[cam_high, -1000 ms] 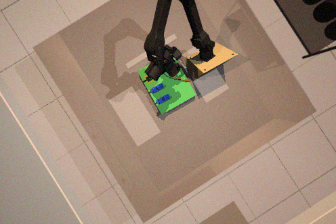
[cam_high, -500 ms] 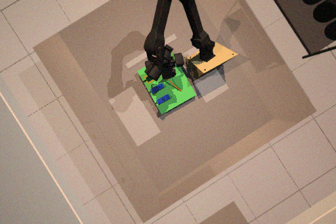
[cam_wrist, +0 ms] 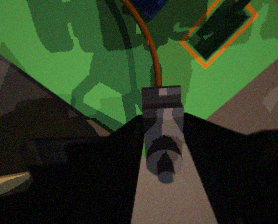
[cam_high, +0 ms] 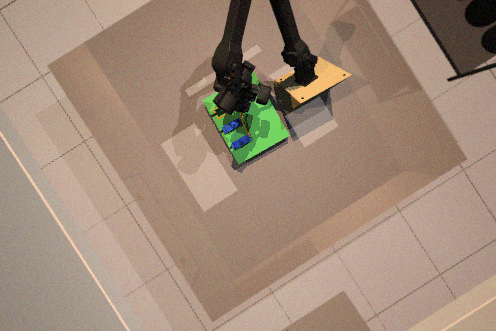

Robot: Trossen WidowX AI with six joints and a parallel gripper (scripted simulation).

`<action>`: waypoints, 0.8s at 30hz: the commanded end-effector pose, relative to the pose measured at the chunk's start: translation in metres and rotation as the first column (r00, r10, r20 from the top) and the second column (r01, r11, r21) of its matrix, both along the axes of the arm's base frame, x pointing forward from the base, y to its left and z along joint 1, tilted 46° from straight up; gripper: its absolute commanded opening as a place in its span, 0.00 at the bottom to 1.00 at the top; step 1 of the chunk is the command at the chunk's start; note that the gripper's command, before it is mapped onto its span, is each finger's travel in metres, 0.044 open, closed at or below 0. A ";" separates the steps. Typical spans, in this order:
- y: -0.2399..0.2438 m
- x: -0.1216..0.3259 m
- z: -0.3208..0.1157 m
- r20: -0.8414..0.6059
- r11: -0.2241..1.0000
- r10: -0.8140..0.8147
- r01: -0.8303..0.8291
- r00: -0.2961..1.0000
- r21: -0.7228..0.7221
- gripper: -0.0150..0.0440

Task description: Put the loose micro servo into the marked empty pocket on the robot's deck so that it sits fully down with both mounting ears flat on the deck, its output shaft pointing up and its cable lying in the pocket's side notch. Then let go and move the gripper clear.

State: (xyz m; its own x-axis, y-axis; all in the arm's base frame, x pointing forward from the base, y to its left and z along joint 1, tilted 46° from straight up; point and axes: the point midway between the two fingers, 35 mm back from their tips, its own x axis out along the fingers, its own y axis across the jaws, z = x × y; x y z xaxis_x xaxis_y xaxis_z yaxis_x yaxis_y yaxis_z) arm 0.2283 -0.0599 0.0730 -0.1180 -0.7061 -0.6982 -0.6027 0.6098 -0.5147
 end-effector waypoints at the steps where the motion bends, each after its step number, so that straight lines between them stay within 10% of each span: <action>1: 0.000 0.000 0.001 0.098 0.996 -0.091 0.093 0.991 -0.014 0.25; 24: 0.000 0.000 0.001 0.521 0.858 -0.462 0.511 0.718 0.057 0.25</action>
